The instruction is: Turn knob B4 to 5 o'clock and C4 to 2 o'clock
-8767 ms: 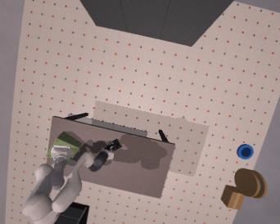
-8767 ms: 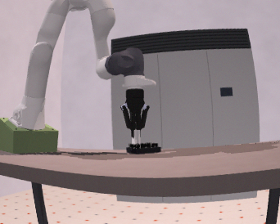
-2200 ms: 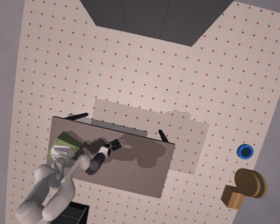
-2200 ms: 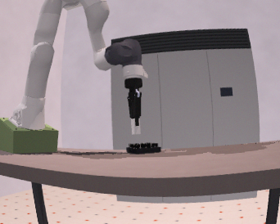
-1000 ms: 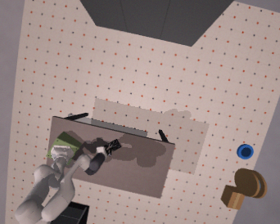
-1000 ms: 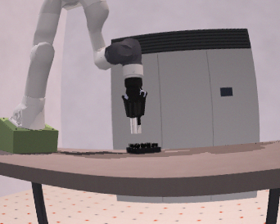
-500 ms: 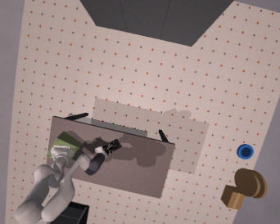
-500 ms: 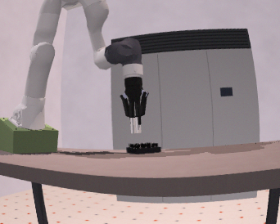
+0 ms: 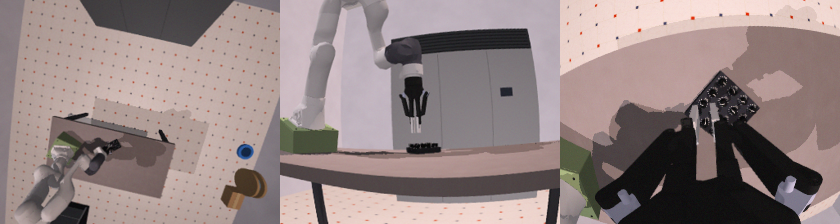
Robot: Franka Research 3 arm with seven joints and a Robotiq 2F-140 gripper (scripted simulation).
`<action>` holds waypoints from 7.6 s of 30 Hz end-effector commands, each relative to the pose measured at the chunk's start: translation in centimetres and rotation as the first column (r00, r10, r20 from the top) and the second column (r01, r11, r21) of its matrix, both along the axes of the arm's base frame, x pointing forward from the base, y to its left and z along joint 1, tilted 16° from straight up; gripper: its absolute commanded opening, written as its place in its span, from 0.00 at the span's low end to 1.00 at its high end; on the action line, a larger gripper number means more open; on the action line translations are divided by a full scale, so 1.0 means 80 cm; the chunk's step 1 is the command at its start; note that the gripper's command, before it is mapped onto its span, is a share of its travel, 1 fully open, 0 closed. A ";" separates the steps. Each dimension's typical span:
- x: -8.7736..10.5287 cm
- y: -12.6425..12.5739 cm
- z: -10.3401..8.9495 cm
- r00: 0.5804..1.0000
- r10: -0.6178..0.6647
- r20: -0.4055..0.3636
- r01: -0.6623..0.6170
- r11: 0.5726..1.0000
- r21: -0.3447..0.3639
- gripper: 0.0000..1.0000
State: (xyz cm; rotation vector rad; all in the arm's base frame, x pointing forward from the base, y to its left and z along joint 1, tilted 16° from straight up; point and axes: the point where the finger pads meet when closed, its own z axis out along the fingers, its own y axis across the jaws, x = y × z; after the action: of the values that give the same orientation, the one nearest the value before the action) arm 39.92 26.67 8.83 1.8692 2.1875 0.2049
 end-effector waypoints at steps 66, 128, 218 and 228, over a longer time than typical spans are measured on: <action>-0.002 -0.001 0.004 0.809 0.578 -0.107 -0.588 0.796 -0.146 0.12; 0.012 -0.005 -0.044 0.809 0.578 -0.108 -0.588 0.795 -0.146 0.12; 0.014 -0.005 -0.047 0.809 0.578 -0.108 -0.588 0.795 -0.146 0.12; 0.014 -0.005 -0.047 0.809 0.578 -0.108 -0.588 0.795 -0.146 0.12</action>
State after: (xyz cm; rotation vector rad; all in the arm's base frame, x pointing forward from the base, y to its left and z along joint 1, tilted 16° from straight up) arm 40.94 26.30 5.06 1.0706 2.6664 0.0648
